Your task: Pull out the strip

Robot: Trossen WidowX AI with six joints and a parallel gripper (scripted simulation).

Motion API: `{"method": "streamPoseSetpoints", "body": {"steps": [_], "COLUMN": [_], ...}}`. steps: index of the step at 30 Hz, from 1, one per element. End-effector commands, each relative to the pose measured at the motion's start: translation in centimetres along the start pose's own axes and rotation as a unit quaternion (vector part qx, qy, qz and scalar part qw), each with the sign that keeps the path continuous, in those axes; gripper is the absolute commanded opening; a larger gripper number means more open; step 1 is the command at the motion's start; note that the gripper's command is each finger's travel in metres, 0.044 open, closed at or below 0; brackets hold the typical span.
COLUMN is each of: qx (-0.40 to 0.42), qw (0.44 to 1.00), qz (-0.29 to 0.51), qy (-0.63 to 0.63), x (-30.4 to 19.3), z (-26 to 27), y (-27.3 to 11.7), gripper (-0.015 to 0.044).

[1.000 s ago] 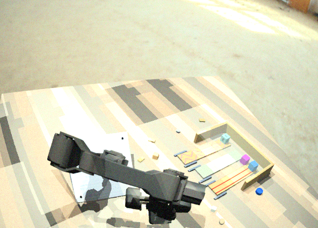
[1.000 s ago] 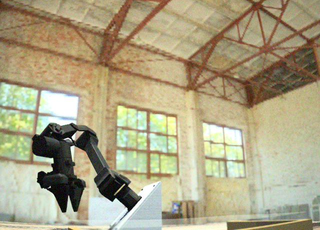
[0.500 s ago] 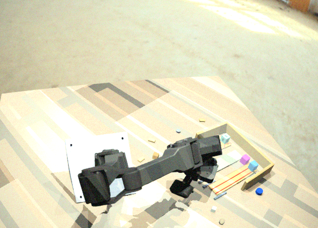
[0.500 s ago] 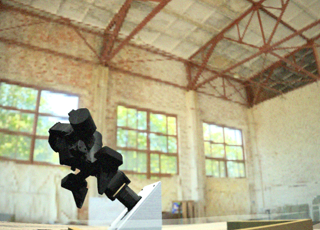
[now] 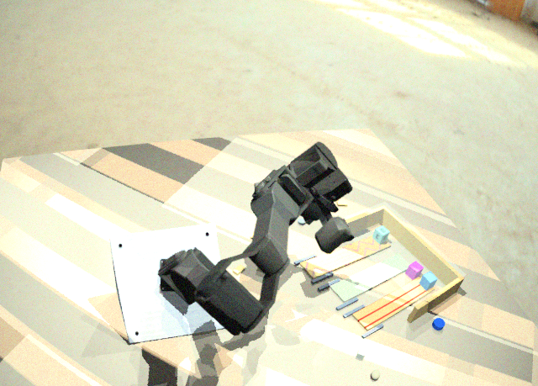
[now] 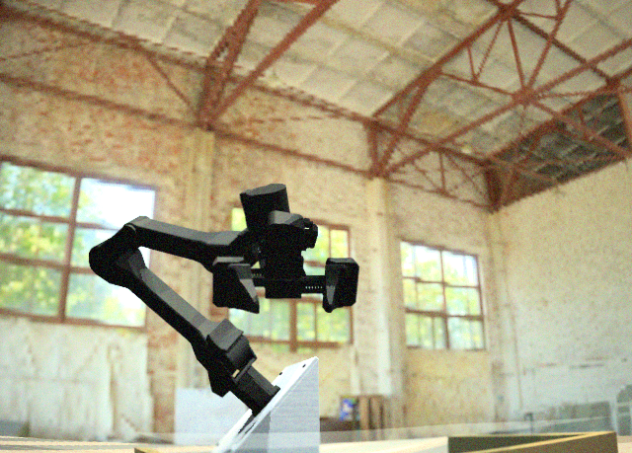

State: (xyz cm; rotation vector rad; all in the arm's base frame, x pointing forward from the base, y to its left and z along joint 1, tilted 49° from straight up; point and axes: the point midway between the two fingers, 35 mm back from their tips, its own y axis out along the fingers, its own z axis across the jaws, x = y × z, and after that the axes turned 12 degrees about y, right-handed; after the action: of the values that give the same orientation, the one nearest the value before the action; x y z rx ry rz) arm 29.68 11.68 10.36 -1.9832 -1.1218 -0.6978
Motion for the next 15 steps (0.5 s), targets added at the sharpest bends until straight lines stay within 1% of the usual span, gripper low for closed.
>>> {"method": "streamPoseSetpoints", "body": {"steps": [1,11,15], "qx": [-0.004,-0.004,-0.001], "qw": [1.000,1.000,0.999], "qz": [-0.006,-0.006,0.020], "qy": [-0.016,-0.016,-0.030], "x": [-0.12,-0.12,-0.16], "z": [0.30,0.30,1.04], "y": [-0.15,-0.15,0.77], "gripper": [0.0400,0.0400,0.0295]}}
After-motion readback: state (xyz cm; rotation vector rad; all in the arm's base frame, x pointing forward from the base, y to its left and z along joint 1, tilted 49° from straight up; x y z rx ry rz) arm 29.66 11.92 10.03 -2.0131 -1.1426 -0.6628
